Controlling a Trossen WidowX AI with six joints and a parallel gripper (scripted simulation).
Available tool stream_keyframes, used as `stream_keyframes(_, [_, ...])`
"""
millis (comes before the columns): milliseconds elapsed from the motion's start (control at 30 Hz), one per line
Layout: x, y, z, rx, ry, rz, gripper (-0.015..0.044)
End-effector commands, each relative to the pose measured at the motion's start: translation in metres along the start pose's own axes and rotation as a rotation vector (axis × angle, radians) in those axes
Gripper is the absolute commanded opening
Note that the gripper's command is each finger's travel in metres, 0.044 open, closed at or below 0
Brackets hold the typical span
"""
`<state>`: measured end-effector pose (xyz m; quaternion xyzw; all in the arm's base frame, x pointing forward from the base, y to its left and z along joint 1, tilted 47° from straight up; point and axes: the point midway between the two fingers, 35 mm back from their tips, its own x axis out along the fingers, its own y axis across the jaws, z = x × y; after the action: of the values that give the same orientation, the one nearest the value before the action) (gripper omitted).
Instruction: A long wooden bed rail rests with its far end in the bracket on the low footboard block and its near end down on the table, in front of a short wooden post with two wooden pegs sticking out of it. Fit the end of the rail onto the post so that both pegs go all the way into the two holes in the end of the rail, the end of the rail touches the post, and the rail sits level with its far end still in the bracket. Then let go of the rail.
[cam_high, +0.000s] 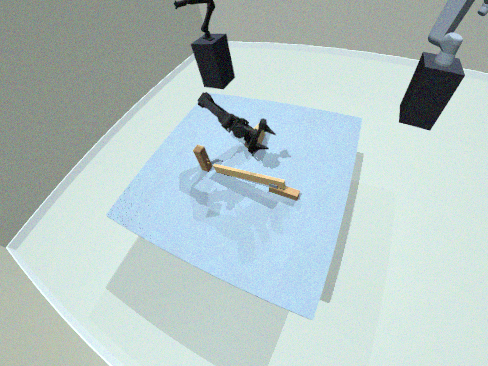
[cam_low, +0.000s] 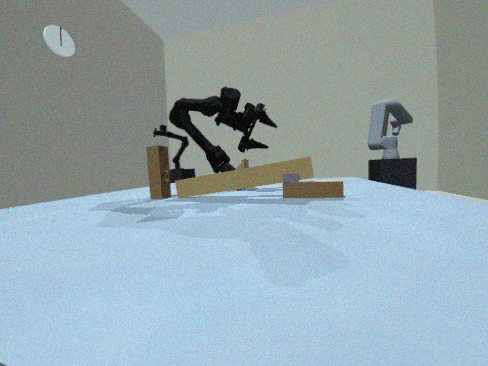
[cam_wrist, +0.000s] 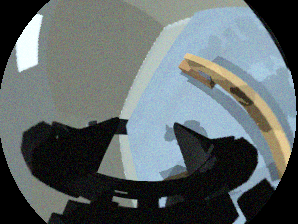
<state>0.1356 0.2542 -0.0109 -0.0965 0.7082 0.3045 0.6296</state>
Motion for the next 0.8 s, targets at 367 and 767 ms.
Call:
stream_keyframes(367, [-0.139,-0.181,0.028,-0.775,0.638,-0.778,0.0440])
stream_keyframes(767, [-0.169,-0.202,0.029,-0.885,0.818,-0.813,0.0440])
